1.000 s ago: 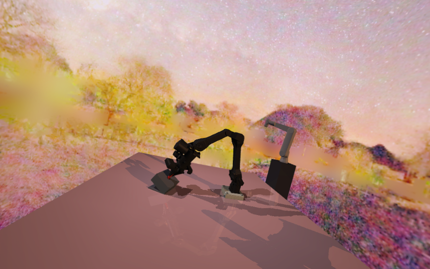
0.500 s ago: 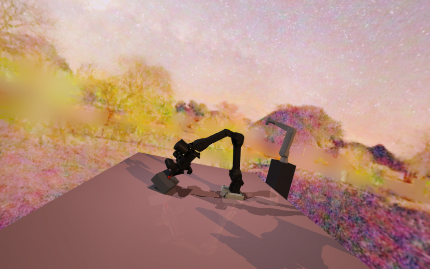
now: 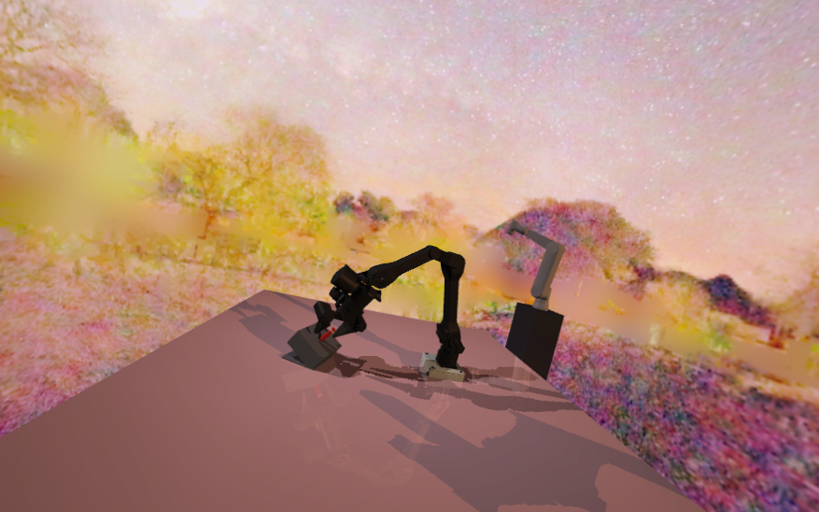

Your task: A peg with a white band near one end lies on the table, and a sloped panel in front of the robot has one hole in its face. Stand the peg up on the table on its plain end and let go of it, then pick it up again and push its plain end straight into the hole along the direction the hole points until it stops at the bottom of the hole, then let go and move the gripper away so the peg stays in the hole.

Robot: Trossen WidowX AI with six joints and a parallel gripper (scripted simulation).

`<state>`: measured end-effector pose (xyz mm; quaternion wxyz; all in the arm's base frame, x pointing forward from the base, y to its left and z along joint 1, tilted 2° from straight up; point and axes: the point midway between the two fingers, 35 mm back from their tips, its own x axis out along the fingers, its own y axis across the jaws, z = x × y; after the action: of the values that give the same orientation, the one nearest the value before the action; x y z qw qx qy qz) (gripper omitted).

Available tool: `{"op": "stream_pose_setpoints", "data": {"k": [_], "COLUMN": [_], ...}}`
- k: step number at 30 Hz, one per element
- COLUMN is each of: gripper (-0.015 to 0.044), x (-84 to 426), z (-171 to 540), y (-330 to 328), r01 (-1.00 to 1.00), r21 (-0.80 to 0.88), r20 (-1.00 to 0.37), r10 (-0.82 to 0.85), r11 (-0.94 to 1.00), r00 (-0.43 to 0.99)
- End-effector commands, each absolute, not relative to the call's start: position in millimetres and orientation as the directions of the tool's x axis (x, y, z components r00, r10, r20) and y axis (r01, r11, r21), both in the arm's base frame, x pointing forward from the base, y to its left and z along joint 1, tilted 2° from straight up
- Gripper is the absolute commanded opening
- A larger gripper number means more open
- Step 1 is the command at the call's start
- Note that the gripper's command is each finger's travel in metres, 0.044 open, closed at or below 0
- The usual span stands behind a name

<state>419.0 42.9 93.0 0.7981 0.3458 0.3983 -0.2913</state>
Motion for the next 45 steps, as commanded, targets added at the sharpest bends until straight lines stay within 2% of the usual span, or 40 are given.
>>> {"op": "stream_pose_setpoints", "data": {"k": [1,45], "gripper": [0.0440,0.0440], "x": [417,367], "z": [97,178], "y": [44,67], "r01": [0.740,0.739], "r21": [0.320,0.309], "r20": [-0.837,-0.846], "r10": [-0.190,-0.183], "r11": [0.591,0.599], "r00": [0.514,0.502]}}
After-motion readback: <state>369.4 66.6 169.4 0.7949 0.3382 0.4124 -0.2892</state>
